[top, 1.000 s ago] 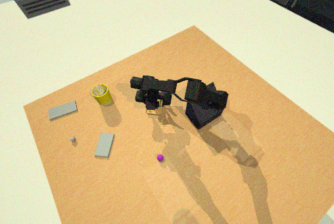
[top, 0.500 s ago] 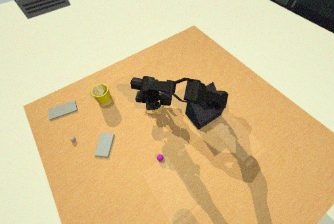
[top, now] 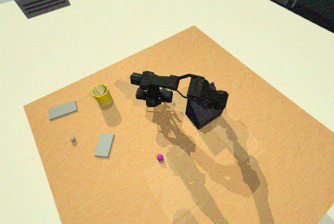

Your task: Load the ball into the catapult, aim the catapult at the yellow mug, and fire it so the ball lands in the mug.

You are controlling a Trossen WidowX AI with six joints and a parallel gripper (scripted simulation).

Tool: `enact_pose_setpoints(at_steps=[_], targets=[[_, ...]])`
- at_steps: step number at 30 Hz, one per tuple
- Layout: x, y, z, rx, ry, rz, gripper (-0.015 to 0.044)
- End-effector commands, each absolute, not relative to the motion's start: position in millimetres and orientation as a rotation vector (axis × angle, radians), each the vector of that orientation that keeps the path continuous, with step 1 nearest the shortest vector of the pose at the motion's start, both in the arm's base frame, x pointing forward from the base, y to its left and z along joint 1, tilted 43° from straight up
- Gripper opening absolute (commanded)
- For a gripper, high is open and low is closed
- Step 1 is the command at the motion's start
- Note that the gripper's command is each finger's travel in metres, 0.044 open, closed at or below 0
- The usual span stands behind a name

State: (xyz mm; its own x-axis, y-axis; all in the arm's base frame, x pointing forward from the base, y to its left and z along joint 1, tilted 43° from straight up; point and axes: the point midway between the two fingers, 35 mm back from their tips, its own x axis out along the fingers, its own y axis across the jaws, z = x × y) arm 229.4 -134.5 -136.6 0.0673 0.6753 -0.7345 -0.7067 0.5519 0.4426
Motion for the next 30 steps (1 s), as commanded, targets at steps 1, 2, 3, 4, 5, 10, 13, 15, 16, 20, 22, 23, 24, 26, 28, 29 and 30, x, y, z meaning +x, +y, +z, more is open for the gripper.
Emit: enact_pose_setpoints(at_steps=[1, 2, 3, 4, 5, 10, 13, 15, 16, 20, 22, 23, 24, 26, 28, 29, 30], targets=[[232, -151, -123, -0.064, 1.084, 1.027, 0.0], [232, -151, -123, -0.059, 1.086, 1.024, 0.0], [232, -151, -123, -0.045, 1.095, 1.014, 0.0], [232, -151, -123, -0.023, 1.109, 0.999, 0.0], [232, -151, -123, 0.004, 1.125, 0.981, 0.0], [232, -151, -124, 0.144, 1.205, 0.882, 0.0], [233, -151, -125, 0.228, 1.25, 0.82, 0.0], [234, -152, -125, 0.283, 1.279, 0.778, 0.0], [234, -152, -126, 0.311, 1.293, 0.757, 0.0], [236, -154, -128, 0.422, 1.347, 0.669, 0.0], [238, -156, -129, 0.478, 1.373, 0.624, 0.0], [238, -157, -131, 0.505, 1.385, 0.602, 0.0], [239, -158, -132, 0.533, 1.397, 0.579, 0.0], [241, -161, -134, 0.565, 1.411, 0.552, 0.0], [241, -162, -135, 0.574, 1.414, 0.544, 0.0], [241, -162, -135, 0.574, 1.414, 0.544, 0.0], [241, -162, -135, 0.574, 1.414, 0.544, 0.0]])
